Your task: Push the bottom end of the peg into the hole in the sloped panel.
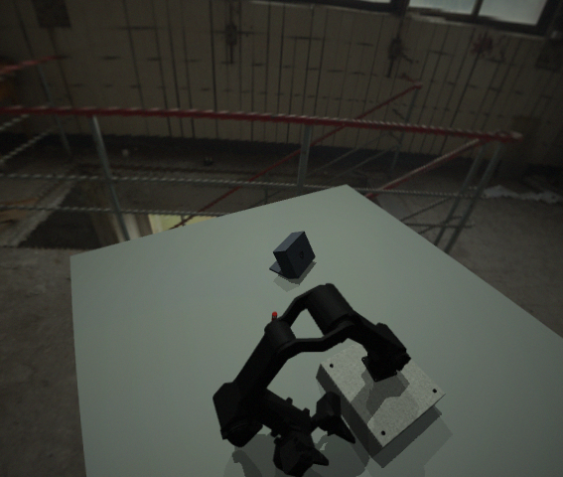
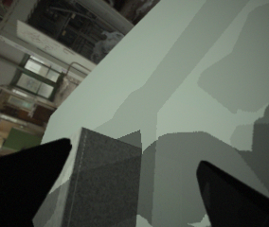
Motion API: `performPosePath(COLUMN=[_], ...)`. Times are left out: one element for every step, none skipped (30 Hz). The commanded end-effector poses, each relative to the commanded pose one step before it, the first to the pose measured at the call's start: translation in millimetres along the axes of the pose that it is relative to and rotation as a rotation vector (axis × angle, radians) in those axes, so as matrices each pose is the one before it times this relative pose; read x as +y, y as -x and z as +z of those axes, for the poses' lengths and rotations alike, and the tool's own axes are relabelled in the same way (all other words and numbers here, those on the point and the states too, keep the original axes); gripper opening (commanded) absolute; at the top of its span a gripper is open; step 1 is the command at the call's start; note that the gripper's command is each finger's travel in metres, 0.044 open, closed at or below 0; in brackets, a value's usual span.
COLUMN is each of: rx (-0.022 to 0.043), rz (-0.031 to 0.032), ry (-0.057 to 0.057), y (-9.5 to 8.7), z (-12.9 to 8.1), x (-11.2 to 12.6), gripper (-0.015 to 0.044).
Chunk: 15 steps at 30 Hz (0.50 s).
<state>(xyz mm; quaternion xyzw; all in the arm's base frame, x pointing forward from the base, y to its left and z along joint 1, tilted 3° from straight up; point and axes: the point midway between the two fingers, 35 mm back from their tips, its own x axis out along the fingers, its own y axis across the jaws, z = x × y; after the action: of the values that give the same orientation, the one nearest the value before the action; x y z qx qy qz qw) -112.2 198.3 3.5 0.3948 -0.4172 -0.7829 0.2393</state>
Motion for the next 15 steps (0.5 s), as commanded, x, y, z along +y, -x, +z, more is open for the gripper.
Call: performPosePath(rx=[-0.00012,-0.00039,-0.00081,-0.00123,-0.00151,-0.00179,-0.00208,-0.00236,-0.00265,-0.00294,-0.00399,-0.00431,-0.00461,-0.00491,-0.00521], rz=[-0.00249,-0.00747,-0.01251,-0.01524,-0.01533,-0.01541,-0.01548,-0.01554,-0.01560,-0.01564,-0.01664,-0.01675,-0.01677,-0.01678,-0.01678], ry=[-0.0034,-0.0103,-0.0172,-0.0211,-0.0214,-0.0216,-0.0219,-0.0222,-0.0224,-0.0227,-0.0215,-0.0219,-0.0222,-0.0224,-0.0227], y=[0.57,1.70,2.84,3.43,3.42,3.41,3.40,3.39,3.38,3.37,3.29,3.30,3.29,3.28,3.27], z=[-0.33,-0.99,-1.66,-2.03,-2.05,-2.07,-2.08,-2.10,-2.11,-2.12,-2.04,-2.04,-2.04,-2.03,-2.02], x=[-0.12,-0.37,-0.65,-0.85,-0.93,-1.01,-1.09,-1.17,-1.25,-1.33,-1.52,-1.61,-1.69,-1.77,-1.86], gripper=[0.0426,0.0440,0.0440,0.0440,0.0440,0.0440,0.0440,0.0440,0.0440,0.0440,0.0440,0.0440,0.0440,0.0440,0.0440])
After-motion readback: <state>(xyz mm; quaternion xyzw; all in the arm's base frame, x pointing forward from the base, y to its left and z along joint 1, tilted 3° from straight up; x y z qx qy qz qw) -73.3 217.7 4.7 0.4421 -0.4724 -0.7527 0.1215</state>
